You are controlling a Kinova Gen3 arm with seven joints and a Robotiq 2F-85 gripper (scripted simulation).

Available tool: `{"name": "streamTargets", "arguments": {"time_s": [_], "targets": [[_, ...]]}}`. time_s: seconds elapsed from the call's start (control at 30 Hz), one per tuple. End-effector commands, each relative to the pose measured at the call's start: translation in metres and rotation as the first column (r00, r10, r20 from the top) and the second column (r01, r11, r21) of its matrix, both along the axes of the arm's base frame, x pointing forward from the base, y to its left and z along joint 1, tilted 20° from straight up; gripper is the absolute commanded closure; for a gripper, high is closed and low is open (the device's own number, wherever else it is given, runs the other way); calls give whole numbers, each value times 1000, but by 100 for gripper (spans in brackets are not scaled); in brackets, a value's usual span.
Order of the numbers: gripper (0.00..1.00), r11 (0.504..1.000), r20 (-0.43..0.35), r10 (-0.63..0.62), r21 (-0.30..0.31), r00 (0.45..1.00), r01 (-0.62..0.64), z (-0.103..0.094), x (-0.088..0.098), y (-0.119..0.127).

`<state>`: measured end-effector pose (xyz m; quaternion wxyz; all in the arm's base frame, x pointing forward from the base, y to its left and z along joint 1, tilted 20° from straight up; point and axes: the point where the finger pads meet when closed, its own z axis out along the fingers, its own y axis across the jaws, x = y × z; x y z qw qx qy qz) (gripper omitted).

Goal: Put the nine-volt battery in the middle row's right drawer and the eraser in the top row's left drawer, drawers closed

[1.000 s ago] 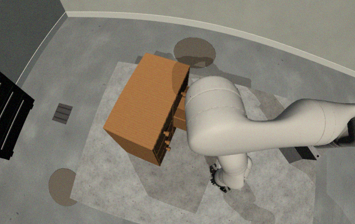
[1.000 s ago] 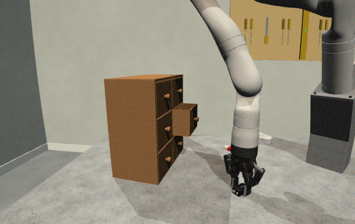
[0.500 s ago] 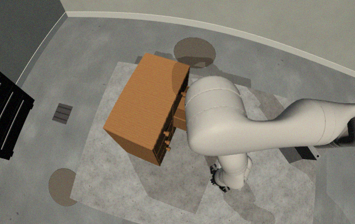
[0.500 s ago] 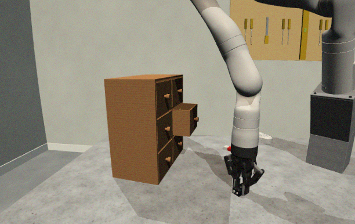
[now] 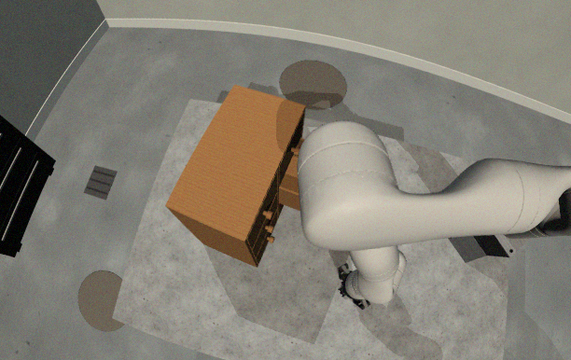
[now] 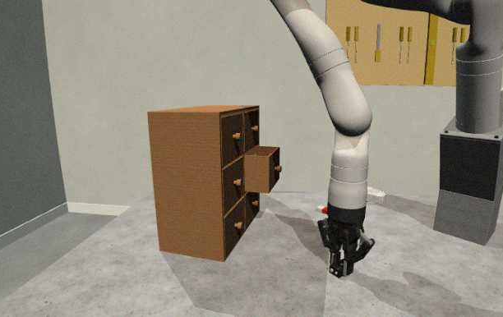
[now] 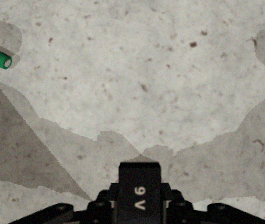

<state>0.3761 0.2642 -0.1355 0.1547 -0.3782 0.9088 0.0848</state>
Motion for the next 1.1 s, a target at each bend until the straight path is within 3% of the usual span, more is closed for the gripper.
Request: {"name": "streamTargets", "arguments": {"time_s": [0.0, 0.43, 0.67, 1.07], "targets": [[77, 1000, 2, 0, 1, 1000, 0, 5, 0, -1], [77, 1000, 2, 0, 1, 1000, 0, 79, -17, -22], [77, 1000, 2, 0, 1, 1000, 0, 92, -20, -26], [77, 1000, 3, 2, 0, 1000, -2, 93, -21, -26]]}}
